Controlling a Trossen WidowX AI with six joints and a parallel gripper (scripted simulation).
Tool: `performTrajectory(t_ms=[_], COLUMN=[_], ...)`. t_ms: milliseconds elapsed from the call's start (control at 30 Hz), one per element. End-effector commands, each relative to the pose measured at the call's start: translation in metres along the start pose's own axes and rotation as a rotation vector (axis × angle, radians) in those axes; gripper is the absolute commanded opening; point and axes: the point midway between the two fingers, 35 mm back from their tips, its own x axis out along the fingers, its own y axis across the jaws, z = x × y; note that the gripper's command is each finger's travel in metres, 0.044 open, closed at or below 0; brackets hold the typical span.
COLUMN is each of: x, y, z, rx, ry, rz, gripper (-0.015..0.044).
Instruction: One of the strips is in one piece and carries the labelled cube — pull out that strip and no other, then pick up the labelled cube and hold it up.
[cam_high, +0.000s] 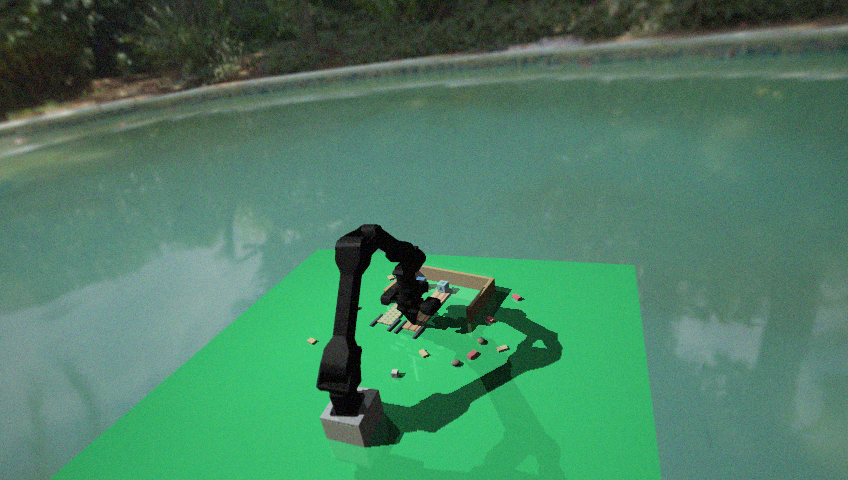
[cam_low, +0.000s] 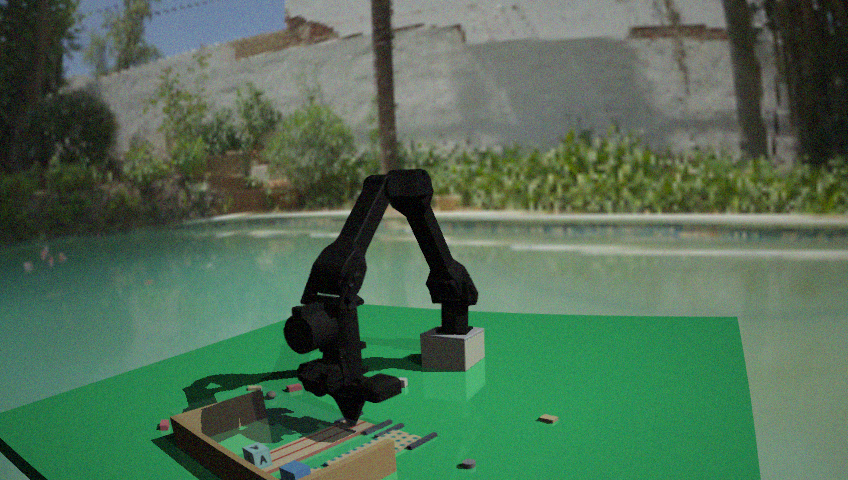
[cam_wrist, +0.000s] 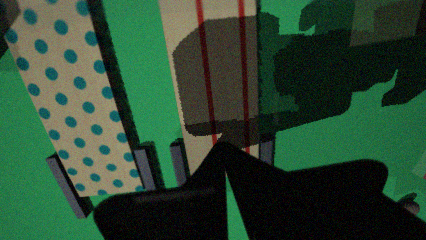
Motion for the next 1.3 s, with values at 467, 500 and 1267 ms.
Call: performTrajectory(t_ms=[467,500,1267], x=[0.005,0.005,0.006], y=[0.000,0.000,0.001], z=[0.002,0.002,-0.027], rx=[0.001,0.001,0.001], ry=[0.000,0.000,0.002], rz=[-0.004,-0.004,-0.004], gripper=[0.0000,0.0000,0.0000])
